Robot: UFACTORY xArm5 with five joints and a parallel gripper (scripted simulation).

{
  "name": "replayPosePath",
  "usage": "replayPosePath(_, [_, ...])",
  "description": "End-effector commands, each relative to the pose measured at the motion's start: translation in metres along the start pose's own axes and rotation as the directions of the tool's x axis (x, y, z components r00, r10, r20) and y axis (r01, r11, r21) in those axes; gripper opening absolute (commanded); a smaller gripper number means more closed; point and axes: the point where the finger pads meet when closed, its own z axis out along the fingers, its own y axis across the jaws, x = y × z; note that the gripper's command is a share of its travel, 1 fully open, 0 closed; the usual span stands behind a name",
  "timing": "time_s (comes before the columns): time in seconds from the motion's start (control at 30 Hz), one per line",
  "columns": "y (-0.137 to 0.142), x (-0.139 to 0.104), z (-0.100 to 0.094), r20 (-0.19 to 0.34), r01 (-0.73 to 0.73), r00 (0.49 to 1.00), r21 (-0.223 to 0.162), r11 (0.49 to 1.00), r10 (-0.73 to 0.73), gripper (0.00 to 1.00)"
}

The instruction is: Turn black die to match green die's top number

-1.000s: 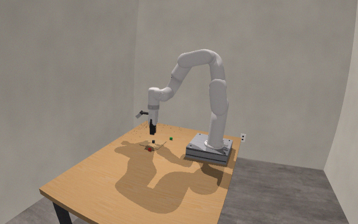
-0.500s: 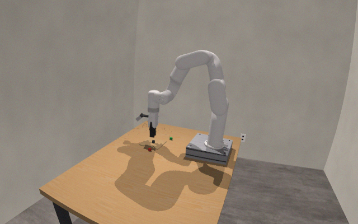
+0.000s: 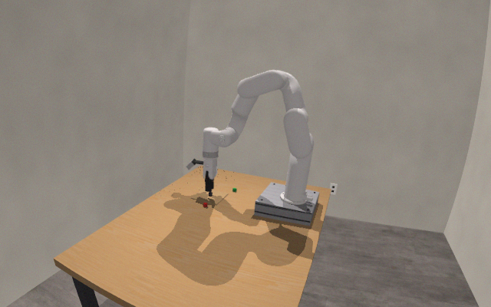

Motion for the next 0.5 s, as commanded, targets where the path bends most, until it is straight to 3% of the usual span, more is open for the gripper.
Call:
replayPosePath(0.0, [0.0003, 0.0011, 0.0022, -0.003, 0.000, 1.000, 0.000, 1.000, 0.000, 0.31])
replayPosePath(0.47, [0.0004, 0.0011, 0.0066, -0.003, 0.000, 1.000, 0.000, 1.000, 0.000, 0.31])
